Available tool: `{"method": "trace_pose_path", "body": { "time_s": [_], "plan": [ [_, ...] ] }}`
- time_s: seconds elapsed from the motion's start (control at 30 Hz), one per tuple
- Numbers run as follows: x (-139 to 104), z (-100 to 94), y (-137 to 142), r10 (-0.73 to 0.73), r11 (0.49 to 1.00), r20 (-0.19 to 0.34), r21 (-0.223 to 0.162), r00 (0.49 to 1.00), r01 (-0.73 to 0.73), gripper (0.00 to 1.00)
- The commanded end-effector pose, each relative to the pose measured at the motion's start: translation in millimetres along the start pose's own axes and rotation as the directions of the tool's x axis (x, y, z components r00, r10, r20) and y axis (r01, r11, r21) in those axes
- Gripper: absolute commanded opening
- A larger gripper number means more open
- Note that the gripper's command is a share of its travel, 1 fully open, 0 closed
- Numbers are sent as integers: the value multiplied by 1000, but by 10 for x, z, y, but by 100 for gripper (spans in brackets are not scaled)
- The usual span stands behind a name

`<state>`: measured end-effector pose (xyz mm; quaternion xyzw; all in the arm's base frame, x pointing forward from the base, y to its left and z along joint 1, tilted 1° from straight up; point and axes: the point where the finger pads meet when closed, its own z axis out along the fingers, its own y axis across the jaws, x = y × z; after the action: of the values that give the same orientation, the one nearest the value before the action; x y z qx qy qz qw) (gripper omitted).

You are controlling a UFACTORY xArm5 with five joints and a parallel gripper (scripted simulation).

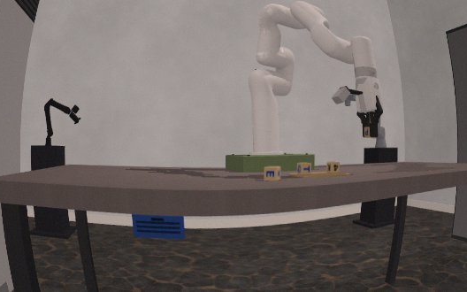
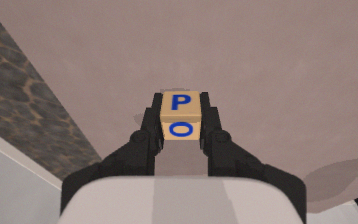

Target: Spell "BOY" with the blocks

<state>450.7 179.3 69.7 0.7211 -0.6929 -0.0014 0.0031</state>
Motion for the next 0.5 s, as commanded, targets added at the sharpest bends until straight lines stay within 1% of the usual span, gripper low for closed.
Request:
{"method": "trace_pose_path", "body": {
  "time_s": [0.0, 0.13, 0.2, 0.23, 0.47],
  "plan": [
    [72, -21, -5, 139, 990, 3, 5, 990, -139, 27],
    [121, -24, 1, 225, 974, 3, 5, 974, -225, 27],
    [121, -24, 1, 225, 974, 3, 5, 974, -225, 27],
    [158, -26, 6, 288, 958, 3, 5, 958, -288, 27],
    [237, -31, 18, 421, 907, 4, 4, 907, -421, 27]
  ]
}}
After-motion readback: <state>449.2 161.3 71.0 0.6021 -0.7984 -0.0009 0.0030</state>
